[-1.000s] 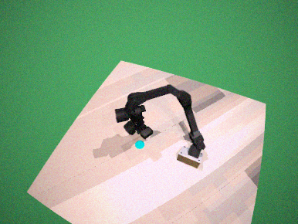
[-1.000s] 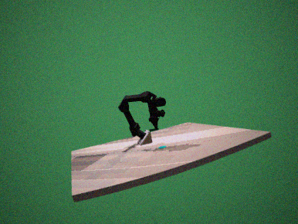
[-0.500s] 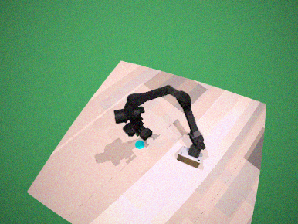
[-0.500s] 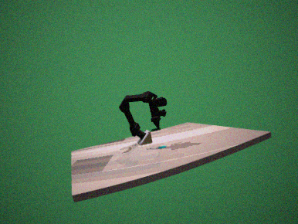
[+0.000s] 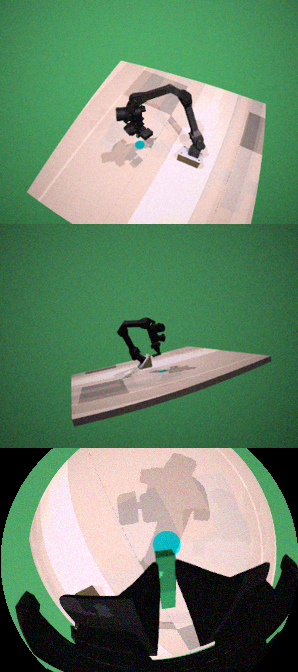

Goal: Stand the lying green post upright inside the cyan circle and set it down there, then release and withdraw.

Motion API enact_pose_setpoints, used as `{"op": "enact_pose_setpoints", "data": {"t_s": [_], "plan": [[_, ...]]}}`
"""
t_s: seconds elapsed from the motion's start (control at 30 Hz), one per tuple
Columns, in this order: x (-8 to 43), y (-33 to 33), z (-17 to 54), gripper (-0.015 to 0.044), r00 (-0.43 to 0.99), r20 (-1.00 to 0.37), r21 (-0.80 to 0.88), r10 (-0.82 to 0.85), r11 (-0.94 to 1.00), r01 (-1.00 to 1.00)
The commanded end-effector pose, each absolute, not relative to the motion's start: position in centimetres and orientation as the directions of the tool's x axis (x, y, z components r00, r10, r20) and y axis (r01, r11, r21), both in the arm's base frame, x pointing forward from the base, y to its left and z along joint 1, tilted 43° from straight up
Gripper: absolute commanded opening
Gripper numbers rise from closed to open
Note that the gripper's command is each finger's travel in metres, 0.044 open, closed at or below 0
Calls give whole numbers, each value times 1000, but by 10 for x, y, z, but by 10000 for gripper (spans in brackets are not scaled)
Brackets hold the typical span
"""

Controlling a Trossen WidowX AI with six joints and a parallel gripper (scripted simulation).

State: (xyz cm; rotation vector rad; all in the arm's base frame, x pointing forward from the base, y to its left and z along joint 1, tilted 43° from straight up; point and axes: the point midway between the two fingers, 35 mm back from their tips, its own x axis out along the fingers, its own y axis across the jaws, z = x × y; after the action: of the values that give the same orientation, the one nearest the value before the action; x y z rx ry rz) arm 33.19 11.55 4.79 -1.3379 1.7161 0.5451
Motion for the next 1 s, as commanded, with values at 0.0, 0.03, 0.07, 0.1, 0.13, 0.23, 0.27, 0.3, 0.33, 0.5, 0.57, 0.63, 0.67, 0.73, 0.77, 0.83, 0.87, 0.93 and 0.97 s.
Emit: {"op": "enact_pose_setpoints", "data": {"t_s": [0.0,0.03,0.07,0.1,0.13,0.23,0.27,0.3,0.33,0.5,0.57,0.63,0.67,0.73,0.77,0.83,0.87,0.93,0.97], "plan": [[330,115,46,23,-56,-853,-144,-519,337,-931],[330,115,46,23,-58,-857,-140,-512,339,-930],[329,114,45,23,-60,-860,-137,-506,342,-930],[329,114,45,23,-61,-864,-133,-499,345,-929],[329,114,44,23,-63,-868,-130,-493,347,-929],[329,113,43,23,-67,-878,-120,-473,354,-927],[329,113,43,23,-69,-882,-116,-466,357,-927],[328,113,42,23,-70,-885,-113,-460,359,-926],[328,113,42,23,-71,-889,-110,-453,361,-926],[328,111,40,23,-77,-905,-93,-419,371,-924],[328,111,39,23,-79,-911,-87,-405,375,-923],[327,111,38,23,-80,-917,-81,-391,378,-922],[327,111,38,23,-81,-920,-78,-384,380,-922],[327,110,37,23,-82,-926,-72,-370,383,-921],[327,110,37,23,-82,-928,-69,-363,384,-921],[327,110,36,23,-83,-934,-63,-348,387,-920],[327,110,36,23,-83,-936,-60,-341,388,-920],[327,109,36,23,-84,-941,-54,-327,391,-919],[327,109,35,23,-84,-944,-51,-319,392,-919]]}}
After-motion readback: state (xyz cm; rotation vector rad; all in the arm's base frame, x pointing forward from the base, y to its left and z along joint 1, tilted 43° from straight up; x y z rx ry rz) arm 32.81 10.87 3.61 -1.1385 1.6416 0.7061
